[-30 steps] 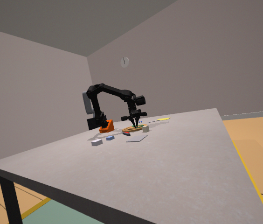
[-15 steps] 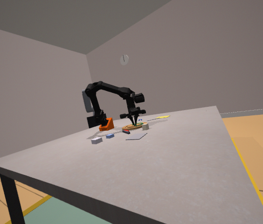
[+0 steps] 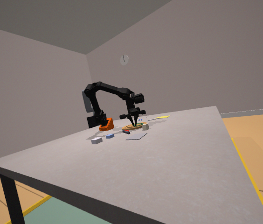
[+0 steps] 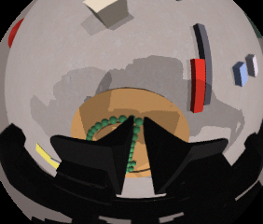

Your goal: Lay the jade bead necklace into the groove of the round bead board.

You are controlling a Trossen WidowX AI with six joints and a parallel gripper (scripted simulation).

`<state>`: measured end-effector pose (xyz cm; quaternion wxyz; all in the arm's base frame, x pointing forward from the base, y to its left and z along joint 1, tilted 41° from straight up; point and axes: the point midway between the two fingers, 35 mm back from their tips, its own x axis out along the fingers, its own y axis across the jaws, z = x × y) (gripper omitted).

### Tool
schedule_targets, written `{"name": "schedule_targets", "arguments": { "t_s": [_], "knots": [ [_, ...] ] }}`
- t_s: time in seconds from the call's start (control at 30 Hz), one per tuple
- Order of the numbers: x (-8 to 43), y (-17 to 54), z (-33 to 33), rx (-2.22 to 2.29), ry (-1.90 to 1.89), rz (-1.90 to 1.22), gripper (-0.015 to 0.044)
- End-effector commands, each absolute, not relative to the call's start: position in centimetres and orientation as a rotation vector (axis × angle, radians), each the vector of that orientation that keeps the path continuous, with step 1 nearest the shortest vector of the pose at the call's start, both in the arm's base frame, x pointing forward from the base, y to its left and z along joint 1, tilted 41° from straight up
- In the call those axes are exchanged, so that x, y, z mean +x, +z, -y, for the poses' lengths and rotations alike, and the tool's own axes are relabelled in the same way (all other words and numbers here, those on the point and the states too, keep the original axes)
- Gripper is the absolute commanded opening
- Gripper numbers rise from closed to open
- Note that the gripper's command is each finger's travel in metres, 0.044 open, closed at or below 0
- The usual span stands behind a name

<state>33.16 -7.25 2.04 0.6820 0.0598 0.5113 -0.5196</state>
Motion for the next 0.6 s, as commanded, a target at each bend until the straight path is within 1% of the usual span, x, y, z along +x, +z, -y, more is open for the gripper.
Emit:
{"name": "schedule_targets", "arguments": {
  "t_s": [0.0,0.4,0.57],
  "knots": [
    [33.17,2.05,7.23,0.136,-1.166,-1.147,0.0131],
    [33.03,2.13,7.17,0.128,-1.166,-1.153,0.0440],
    [33.06,2.40,6.93,0.126,-1.165,-1.151,0.0440]
  ]
}}
